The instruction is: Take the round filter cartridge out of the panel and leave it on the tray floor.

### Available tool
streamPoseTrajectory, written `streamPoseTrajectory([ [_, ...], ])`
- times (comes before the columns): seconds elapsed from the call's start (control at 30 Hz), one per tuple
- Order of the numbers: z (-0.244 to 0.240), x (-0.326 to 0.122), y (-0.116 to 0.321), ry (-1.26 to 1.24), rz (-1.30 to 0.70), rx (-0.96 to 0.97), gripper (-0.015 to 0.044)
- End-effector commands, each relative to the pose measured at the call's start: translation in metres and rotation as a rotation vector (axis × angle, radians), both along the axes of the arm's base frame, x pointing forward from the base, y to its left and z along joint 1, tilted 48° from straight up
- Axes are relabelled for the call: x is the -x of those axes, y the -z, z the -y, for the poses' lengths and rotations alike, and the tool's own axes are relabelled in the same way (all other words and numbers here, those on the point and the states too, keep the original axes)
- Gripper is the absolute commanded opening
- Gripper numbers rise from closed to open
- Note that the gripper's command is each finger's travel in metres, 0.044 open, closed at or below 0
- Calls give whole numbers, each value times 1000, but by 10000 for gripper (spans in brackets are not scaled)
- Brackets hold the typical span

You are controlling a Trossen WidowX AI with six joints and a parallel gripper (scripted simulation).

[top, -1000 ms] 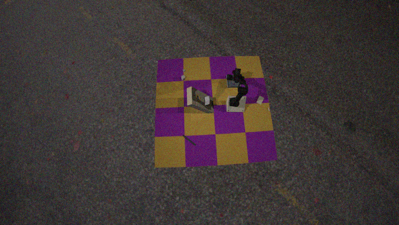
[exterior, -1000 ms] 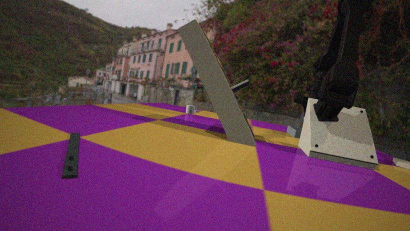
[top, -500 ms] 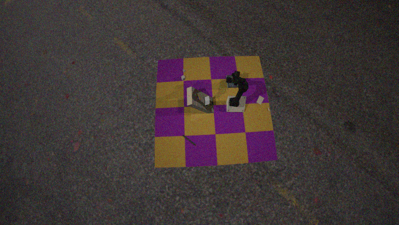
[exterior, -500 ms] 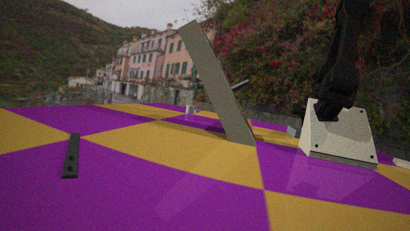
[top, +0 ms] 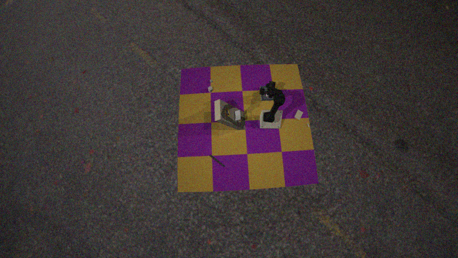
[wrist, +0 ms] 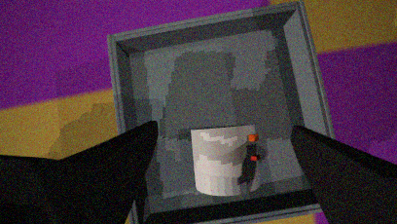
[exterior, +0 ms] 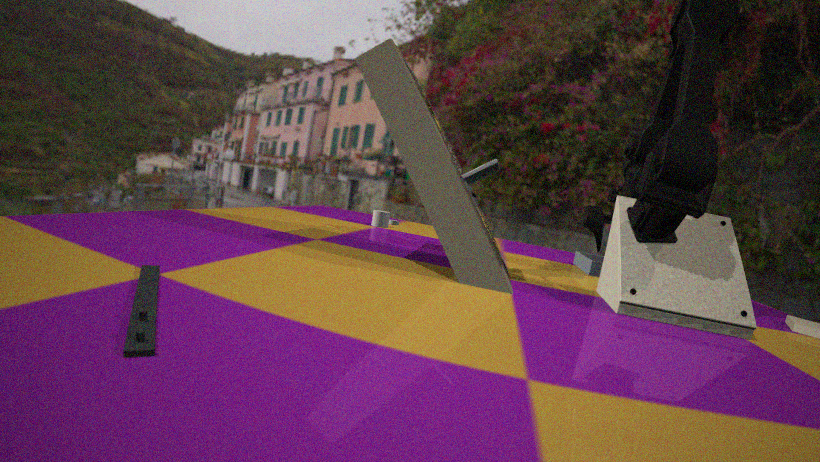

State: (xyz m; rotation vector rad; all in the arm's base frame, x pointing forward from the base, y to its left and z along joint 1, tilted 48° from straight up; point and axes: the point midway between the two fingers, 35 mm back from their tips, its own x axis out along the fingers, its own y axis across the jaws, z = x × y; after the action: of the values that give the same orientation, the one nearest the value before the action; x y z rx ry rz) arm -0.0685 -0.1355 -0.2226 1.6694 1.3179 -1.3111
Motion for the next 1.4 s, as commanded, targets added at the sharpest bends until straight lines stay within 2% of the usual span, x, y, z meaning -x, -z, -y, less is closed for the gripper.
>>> streamPoseTrajectory([
  [0.0,3,1,-1,0,-1,3,440],
  [0.23,51,11,-48,0,0,1,440],
  [0.3,41,10,-37,-6,-1,1,440],
  [1.37,41,10,-37,-6,-1,1,440],
])
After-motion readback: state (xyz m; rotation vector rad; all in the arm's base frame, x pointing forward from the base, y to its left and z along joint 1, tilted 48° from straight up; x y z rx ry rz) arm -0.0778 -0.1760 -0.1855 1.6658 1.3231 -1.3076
